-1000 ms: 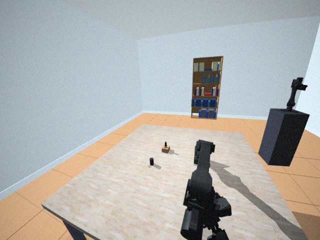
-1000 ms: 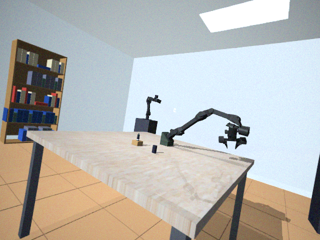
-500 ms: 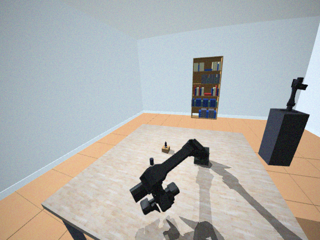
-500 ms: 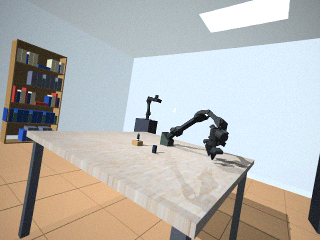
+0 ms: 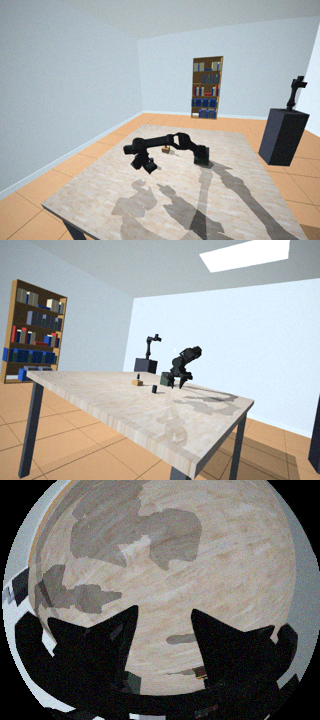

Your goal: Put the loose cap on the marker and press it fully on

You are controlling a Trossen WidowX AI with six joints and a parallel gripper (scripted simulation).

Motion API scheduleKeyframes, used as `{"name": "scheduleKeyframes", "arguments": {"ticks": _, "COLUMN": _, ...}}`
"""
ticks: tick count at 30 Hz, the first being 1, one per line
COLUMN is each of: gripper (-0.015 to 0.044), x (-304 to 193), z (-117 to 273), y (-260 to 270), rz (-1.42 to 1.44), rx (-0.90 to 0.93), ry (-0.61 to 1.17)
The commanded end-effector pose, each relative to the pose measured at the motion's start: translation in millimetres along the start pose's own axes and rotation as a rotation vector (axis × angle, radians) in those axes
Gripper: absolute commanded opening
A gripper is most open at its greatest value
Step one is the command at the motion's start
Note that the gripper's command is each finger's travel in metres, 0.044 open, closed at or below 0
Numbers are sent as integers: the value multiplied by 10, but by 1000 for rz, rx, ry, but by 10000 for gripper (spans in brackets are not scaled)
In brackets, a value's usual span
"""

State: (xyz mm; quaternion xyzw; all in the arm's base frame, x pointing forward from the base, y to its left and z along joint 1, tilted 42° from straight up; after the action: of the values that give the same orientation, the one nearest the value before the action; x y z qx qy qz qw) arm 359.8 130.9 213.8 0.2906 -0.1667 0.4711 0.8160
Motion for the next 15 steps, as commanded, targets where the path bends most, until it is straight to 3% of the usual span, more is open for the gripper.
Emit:
{"name": "scheduleKeyframes", "arguments": {"ticks": 1, "gripper": 258, "x": -495, "z": 181, "y": -458, "rz": -398, "rx": -18, "ry": -36}}
{"name": "scheduleKeyframes", "arguments": {"ticks": 7, "gripper": 258, "x": -1218, "z": 431, "y": -870, "rz": -907, "rx": -22, "ry": -108}}
{"name": "scheduleKeyframes", "arguments": {"ticks": 15, "gripper": 258, "x": -1284, "z": 453, "y": -892, "rz": -953, "rx": -20, "ry": -116}}
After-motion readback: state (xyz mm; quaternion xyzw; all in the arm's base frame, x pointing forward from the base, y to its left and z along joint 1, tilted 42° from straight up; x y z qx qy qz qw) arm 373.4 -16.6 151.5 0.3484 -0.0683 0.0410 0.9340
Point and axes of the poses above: the point midway between the two fingers, 35 mm back from their tips, its own z axis back along the fingers, its own y axis across the jaws, x = y × z, the point moved 1 cm from there along z, back along the fingers, and after that the axes turned 9 degrees about z, right-handed, at the moved point
